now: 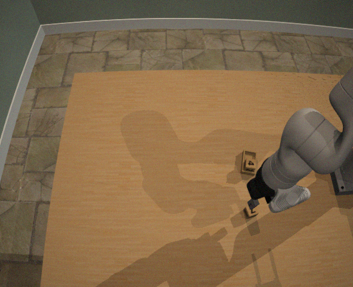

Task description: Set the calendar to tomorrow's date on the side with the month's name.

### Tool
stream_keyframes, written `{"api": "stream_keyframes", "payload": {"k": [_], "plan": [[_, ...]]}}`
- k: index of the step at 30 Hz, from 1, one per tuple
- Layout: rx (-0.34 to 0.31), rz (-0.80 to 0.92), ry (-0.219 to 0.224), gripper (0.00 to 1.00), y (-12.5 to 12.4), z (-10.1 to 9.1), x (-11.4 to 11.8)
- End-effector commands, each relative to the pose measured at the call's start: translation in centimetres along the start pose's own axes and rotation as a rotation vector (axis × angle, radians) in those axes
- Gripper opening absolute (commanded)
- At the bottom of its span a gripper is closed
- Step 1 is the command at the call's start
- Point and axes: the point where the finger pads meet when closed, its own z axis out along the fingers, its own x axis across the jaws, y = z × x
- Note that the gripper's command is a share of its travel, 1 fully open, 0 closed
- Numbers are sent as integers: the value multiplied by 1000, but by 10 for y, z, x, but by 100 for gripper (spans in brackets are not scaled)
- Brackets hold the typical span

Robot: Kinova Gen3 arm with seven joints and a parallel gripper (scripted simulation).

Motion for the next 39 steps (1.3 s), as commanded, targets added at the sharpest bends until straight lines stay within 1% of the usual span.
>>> {"api": "stream_keyframes", "payload": {"k": [1, 5, 7, 10, 22, 31, 39], "plan": [[-13, -22, 0, 87, -7, 0, -1], [-46, -21, 0, 87, -8, 0, -1], [-46, -21, 0, 87, -8, 0, -1], [-70, -20, 2, 87, -7, 0, 0], [-147, -17, 24, 87, -7, -3, 4], [-166, -16, 32, 87, -6, -4, 6], [-170, -15, 34, 87, -6, -4, 7]]}}
